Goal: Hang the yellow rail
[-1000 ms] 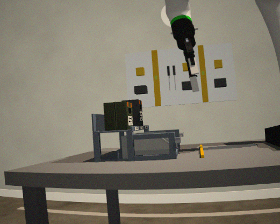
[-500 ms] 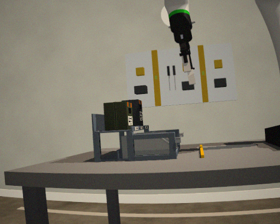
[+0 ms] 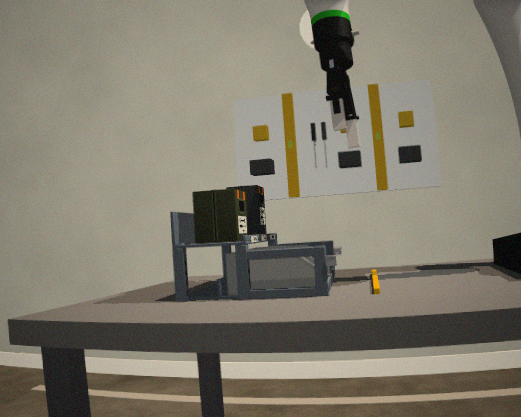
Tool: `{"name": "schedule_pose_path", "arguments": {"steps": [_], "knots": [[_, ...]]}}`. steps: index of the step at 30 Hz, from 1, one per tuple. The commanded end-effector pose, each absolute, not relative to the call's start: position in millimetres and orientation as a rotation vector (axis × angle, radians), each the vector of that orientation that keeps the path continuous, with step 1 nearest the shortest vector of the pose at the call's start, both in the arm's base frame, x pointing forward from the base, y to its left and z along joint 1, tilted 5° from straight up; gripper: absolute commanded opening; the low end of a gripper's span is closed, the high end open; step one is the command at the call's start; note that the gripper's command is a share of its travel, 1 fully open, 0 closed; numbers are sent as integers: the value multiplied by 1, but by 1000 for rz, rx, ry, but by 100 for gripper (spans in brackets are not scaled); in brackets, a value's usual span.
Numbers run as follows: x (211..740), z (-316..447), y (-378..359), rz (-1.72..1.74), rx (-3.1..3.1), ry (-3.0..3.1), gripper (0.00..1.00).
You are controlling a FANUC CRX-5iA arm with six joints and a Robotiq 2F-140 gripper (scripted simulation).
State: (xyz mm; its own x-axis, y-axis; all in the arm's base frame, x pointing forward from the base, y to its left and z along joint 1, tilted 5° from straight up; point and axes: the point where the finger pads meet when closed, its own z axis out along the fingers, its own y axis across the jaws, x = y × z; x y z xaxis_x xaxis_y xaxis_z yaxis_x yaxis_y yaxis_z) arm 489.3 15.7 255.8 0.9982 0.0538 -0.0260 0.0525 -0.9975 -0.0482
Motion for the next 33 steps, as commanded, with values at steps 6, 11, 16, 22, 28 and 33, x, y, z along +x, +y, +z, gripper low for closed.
{"name": "schedule_pose_path", "arguments": {"steps": [6, 11, 16, 22, 28, 33], "knots": [[500, 272, 0, 0, -3142, 0, 100], [500, 272, 0, 0, -3142, 0, 100], [491, 235, 13, -15, -3134, 251, 100], [488, 226, 16, -19, -3130, 313, 100], [488, 226, 16, -19, -3130, 313, 100], [479, 189, 28, -34, -3097, 563, 100]]}}
